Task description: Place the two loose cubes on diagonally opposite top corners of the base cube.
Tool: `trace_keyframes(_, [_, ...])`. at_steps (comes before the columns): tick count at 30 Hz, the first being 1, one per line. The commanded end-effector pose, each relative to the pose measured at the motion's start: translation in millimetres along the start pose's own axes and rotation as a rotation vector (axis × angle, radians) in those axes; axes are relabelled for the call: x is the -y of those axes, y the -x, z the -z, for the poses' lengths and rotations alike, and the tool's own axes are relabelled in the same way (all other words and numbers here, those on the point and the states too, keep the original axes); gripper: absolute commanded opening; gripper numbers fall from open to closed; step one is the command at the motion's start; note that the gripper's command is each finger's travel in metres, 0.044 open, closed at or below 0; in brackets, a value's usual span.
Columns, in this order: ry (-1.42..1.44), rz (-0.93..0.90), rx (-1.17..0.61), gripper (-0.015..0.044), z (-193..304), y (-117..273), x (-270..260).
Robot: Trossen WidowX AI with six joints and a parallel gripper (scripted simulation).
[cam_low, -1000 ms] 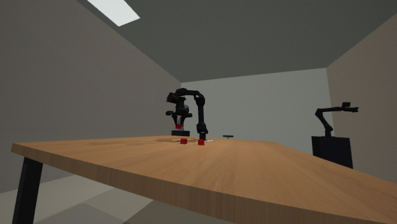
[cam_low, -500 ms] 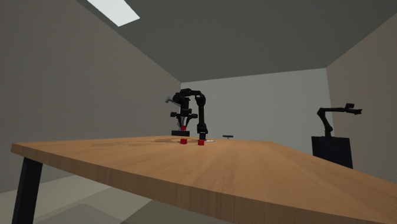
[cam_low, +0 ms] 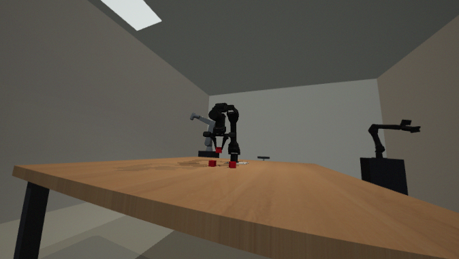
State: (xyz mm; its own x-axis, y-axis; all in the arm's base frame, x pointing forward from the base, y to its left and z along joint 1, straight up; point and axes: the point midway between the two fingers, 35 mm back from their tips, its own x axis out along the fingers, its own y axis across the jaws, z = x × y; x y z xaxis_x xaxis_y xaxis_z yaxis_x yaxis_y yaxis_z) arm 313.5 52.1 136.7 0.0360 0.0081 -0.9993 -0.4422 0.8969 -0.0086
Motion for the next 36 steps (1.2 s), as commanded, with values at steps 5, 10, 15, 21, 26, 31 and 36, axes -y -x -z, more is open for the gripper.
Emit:
trace_keyframes(5, [-0.15,-0.003,-0.008,0.0105,-7.1,-7.7,-24.1])
trace_keyframes(10, [-0.246,-0.004,-0.008,0.0105,-11.0,-11.0,-40.0])
trace_keyframes(15, [-0.342,-0.005,-0.009,0.0105,-14.0,-14.1,-56.1])
trace_keyframes(21, [-0.444,-0.006,-0.009,0.0105,-16.2,-17.5,-73.5])
trace_keyframes(26, [-0.447,-0.006,-0.009,0.0105,-16.3,-17.6,-74.1])
trace_keyframes(31, [-0.447,-0.006,-0.009,0.0105,-16.3,-17.6,-74.1])
trace_keyframes(36, [-0.447,-0.006,-0.009,0.0105,-16.3,-18.7,-74.0])
